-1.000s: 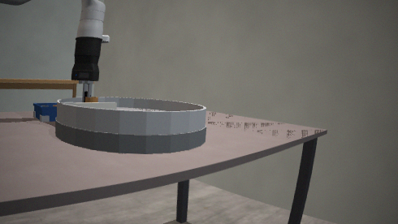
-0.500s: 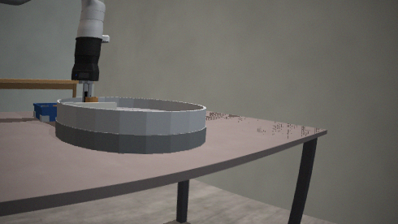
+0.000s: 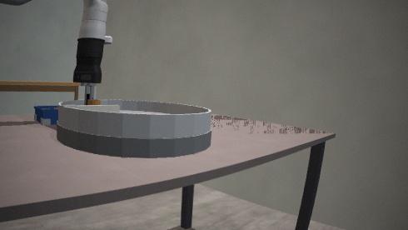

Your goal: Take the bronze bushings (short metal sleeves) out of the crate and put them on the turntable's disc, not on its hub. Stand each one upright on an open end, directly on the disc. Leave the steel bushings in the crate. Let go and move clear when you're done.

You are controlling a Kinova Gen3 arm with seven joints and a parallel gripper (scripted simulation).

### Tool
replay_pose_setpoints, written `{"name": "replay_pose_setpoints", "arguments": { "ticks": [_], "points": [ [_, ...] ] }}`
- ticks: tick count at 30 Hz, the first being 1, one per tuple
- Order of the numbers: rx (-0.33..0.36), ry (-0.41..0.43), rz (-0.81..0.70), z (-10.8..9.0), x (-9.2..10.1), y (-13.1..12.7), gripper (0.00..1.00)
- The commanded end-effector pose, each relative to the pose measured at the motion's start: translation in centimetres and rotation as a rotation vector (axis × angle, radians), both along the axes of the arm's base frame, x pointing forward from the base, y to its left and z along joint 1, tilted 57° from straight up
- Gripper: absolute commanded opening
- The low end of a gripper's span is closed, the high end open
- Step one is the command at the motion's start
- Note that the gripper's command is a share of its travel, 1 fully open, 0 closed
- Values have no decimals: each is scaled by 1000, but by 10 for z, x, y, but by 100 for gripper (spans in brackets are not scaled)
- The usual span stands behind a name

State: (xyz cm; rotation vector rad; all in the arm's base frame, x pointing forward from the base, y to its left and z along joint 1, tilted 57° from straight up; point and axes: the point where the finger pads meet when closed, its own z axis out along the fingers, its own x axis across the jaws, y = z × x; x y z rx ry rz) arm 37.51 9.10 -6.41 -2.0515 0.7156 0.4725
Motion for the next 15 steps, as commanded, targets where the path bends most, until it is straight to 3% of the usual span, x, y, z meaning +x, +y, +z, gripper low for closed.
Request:
{"name": "replay_pose_setpoints", "arguments": {
  "ticks": [1, 15],
  "points": [
    [0, -4, -3, -1, 0, 0, 0],
    [0, -4, -3, -3, 0, 3, 0]
  ]
}}
